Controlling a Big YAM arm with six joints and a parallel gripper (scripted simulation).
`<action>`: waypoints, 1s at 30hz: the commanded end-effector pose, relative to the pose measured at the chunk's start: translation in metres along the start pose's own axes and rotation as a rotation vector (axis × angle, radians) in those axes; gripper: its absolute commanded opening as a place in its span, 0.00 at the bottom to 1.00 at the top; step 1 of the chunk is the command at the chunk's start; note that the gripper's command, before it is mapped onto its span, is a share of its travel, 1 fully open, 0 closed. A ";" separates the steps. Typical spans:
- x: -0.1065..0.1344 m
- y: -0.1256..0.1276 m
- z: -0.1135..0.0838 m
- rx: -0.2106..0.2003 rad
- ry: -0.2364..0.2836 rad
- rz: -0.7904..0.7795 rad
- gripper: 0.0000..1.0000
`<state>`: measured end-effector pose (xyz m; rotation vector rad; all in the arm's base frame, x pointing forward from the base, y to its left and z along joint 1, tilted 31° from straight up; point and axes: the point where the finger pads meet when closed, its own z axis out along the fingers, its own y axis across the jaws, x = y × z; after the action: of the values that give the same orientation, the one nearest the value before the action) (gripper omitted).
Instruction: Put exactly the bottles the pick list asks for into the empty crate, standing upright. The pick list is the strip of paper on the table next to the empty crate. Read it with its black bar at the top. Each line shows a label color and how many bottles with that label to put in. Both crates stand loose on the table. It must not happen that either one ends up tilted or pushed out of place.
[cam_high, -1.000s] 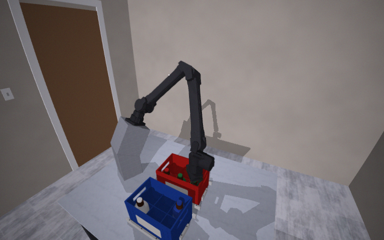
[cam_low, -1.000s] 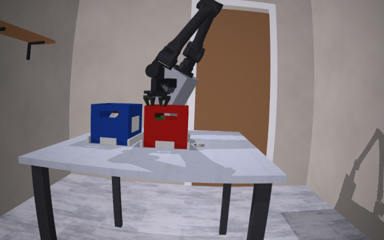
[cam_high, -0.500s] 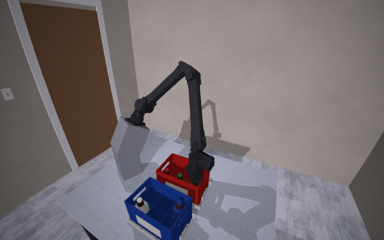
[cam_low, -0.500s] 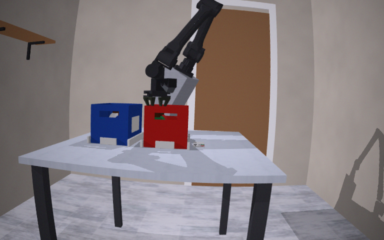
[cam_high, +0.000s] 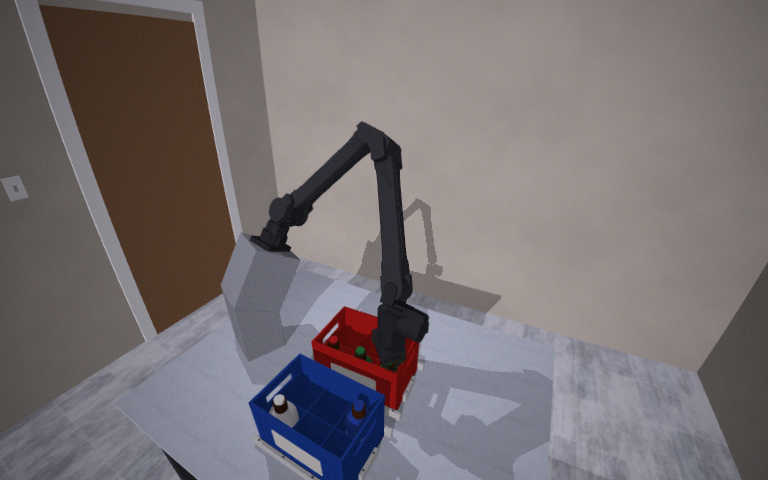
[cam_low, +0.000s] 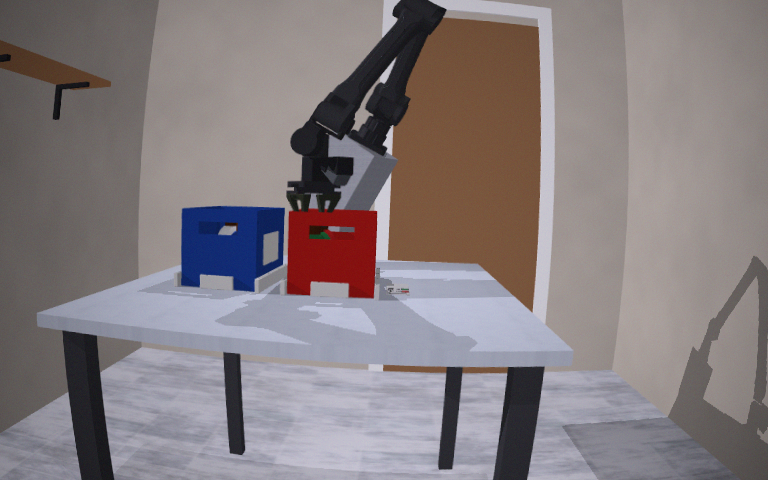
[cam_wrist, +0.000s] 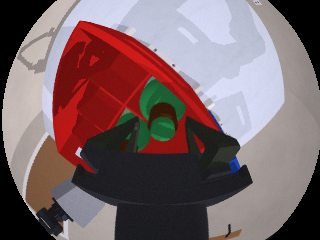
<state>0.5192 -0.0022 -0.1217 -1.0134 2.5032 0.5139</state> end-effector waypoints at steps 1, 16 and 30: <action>0.028 -0.009 -0.004 -0.002 0.021 0.044 0.61; 0.014 -0.012 -0.054 0.025 -0.001 0.024 0.61; 0.008 -0.017 -0.088 0.034 -0.009 0.017 0.61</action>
<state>0.5029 -0.0438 -0.0715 -0.9789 2.5245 0.5055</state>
